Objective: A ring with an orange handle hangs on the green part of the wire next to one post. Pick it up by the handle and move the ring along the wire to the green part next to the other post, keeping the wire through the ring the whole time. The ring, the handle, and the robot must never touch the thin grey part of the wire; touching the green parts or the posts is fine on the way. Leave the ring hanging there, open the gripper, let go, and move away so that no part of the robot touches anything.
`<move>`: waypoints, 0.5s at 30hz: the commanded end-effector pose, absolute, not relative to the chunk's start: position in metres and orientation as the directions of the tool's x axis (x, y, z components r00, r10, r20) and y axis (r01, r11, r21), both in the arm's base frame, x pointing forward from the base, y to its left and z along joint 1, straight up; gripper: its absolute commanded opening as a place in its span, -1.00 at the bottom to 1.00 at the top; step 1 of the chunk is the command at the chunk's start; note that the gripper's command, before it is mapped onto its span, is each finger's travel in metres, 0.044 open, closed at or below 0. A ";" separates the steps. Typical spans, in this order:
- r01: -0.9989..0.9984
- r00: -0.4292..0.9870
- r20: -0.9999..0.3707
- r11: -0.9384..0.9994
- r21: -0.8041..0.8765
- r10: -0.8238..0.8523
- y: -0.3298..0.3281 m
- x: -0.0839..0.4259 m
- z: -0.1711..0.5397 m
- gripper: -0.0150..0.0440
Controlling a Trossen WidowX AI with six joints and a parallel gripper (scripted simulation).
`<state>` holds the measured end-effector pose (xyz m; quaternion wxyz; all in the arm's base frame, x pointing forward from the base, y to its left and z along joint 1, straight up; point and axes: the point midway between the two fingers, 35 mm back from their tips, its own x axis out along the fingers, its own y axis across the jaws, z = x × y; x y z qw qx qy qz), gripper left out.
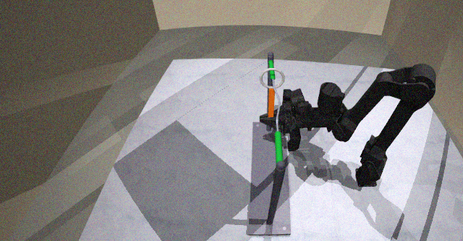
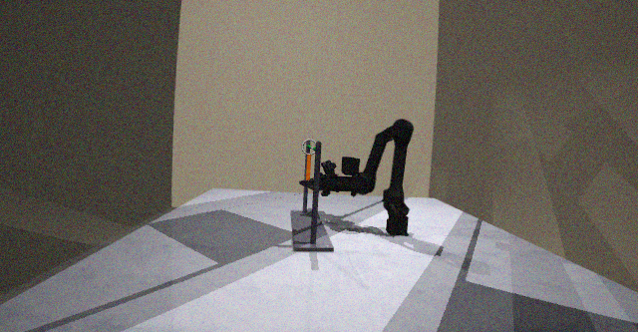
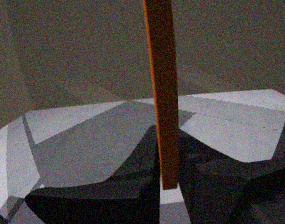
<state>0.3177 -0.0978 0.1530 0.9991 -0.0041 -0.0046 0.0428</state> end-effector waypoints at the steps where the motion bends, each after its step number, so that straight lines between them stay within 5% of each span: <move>1: -0.087 0.996 0.009 0.996 -0.014 0.088 -0.093 0.316 0.153 -1.00; 15: -0.126 0.992 0.007 0.991 -0.039 0.126 -0.082 0.315 0.153 -1.00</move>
